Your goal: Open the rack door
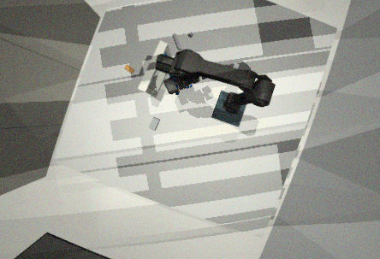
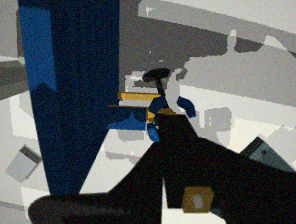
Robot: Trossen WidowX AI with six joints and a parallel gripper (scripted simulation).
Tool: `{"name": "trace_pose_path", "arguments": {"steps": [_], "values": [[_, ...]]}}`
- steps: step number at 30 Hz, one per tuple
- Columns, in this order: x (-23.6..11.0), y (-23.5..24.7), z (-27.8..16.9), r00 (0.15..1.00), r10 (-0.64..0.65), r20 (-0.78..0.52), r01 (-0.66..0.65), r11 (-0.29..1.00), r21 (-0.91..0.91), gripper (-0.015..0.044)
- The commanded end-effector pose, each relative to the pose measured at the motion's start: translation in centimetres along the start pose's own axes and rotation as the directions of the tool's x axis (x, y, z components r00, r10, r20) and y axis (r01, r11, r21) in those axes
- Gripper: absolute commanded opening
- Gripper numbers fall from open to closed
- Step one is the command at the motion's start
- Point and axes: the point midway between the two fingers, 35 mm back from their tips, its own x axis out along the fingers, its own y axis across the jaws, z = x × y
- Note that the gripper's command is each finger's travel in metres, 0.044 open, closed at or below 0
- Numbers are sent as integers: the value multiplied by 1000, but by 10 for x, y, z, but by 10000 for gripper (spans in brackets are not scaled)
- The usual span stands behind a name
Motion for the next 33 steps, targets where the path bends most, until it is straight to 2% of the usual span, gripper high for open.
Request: {"name": "trace_pose_path", "arguments": {"steps": [1, 33], "values": [[0, -8, 3, 1000, 1, 6, -1, 997, -74, 10], [0, -69, 32, 1000, -5, 10, 9, 880, -474, 10]]}}
